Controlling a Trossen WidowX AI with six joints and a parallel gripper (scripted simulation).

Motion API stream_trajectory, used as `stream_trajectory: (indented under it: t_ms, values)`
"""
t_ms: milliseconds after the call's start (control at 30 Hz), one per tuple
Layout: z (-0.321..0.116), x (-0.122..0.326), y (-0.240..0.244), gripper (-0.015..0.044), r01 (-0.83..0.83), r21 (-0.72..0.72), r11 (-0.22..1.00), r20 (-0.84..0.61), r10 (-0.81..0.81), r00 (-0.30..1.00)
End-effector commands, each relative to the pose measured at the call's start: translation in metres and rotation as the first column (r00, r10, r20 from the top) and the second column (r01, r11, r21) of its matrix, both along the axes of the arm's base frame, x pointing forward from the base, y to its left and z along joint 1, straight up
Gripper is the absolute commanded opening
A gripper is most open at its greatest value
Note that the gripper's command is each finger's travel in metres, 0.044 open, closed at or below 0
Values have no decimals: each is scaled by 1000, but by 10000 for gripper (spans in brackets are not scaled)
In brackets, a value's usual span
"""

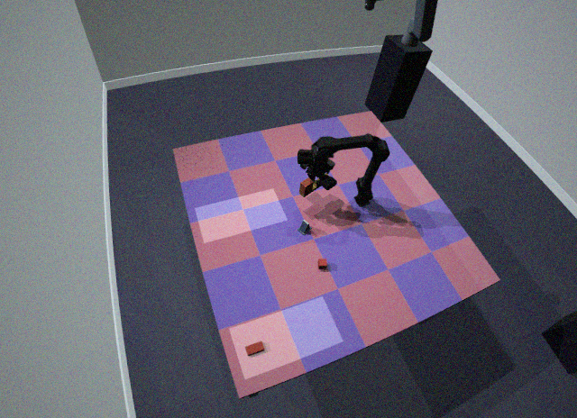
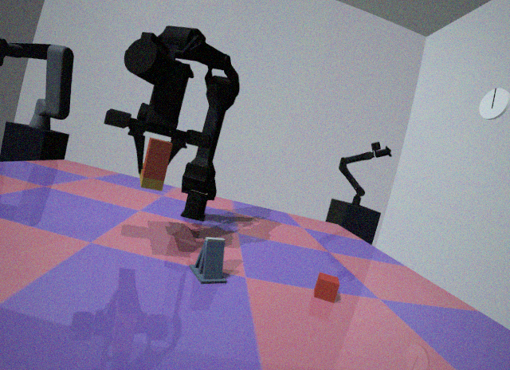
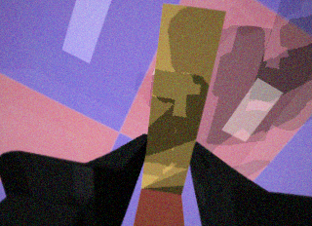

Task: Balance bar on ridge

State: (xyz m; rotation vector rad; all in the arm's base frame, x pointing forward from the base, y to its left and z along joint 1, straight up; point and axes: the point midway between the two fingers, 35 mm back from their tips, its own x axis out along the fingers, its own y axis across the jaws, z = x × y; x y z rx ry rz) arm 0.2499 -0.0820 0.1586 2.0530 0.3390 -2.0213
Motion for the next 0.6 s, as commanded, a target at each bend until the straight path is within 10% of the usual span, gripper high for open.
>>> stream_trajectory:
  t_ms: [0,567]
  values:
    - [3,9,8,0,-8,-3,1000,6,8,1000]
    - [4,43,57,0,-57,0,998,8,57,998]
